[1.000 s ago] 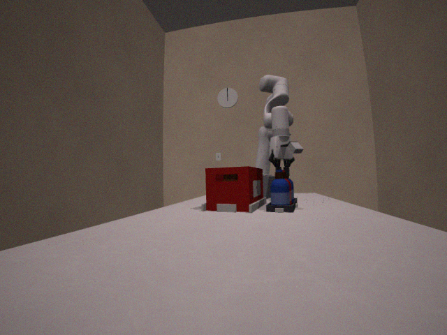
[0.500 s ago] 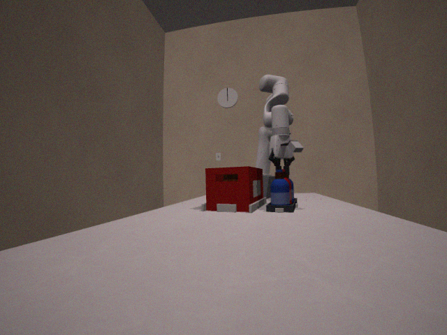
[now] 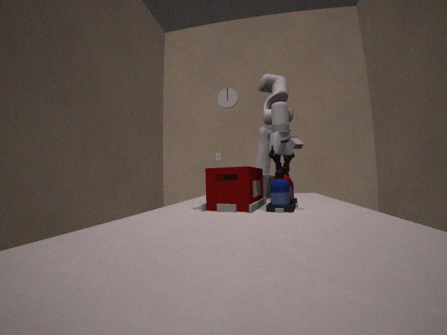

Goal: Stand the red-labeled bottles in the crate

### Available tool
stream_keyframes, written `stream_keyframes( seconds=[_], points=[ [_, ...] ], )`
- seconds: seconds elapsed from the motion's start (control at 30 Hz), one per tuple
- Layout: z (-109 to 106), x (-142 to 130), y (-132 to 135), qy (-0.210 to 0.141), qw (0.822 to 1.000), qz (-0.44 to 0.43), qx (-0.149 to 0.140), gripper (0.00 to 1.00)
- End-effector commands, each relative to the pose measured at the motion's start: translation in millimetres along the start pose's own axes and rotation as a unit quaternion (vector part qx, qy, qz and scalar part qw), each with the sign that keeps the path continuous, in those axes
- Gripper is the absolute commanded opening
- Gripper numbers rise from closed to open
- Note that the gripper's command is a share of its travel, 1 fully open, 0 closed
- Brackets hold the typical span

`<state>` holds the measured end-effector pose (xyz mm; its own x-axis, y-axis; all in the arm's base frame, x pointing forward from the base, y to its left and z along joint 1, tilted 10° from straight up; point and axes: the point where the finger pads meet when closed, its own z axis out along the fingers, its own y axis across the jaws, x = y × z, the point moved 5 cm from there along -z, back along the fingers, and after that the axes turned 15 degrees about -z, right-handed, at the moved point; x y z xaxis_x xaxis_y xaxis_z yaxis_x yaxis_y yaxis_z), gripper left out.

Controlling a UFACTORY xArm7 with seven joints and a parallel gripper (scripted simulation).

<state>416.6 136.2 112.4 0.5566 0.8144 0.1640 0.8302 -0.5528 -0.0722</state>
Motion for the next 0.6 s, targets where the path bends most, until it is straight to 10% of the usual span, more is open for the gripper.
stream_keyframes(
  seconds=[0.0,0.57],
  points=[
    [-7.6,1.5,1.1,0.002,1.0,0.0,-0.002,0.0],
    [-21.0,2.5,1.2,0.002,1.0,0.0,-0.002,0.0]
  ],
)
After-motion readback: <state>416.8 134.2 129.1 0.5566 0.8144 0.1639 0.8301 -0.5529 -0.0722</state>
